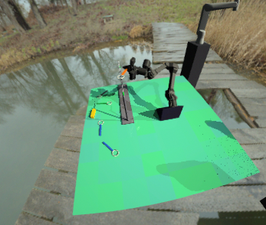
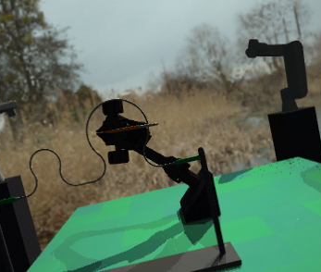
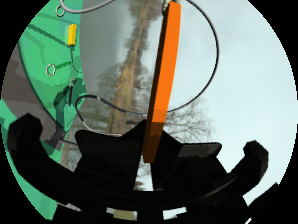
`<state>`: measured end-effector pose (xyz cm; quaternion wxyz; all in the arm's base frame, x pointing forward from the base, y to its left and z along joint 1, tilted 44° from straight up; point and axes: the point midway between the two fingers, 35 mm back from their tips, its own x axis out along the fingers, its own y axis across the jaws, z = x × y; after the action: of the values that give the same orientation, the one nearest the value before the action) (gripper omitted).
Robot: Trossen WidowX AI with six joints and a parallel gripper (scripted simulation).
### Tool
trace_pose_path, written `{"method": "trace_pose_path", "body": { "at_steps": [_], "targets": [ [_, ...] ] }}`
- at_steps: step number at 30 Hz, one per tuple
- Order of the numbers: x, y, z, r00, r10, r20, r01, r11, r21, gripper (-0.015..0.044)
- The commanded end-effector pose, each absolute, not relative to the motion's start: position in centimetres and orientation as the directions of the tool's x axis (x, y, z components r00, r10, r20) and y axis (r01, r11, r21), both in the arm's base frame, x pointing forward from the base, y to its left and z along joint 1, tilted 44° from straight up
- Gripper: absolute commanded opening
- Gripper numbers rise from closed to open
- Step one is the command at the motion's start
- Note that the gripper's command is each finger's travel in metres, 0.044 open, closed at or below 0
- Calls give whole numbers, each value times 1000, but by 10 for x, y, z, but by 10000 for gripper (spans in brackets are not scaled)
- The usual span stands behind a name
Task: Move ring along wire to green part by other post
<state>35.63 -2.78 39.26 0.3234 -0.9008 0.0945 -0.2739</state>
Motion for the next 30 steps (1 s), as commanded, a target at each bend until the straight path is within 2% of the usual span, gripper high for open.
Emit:
{"method": "trace_pose_path", "body": {
  "at_steps": [1, 30],
  "targets": [
    [356, -25, 395, 836, -315, 449, 6, -812, -583, -150],
    [358, -14, 401, 856, -159, 492, -20, -961, -276, -150]
  ]
}}
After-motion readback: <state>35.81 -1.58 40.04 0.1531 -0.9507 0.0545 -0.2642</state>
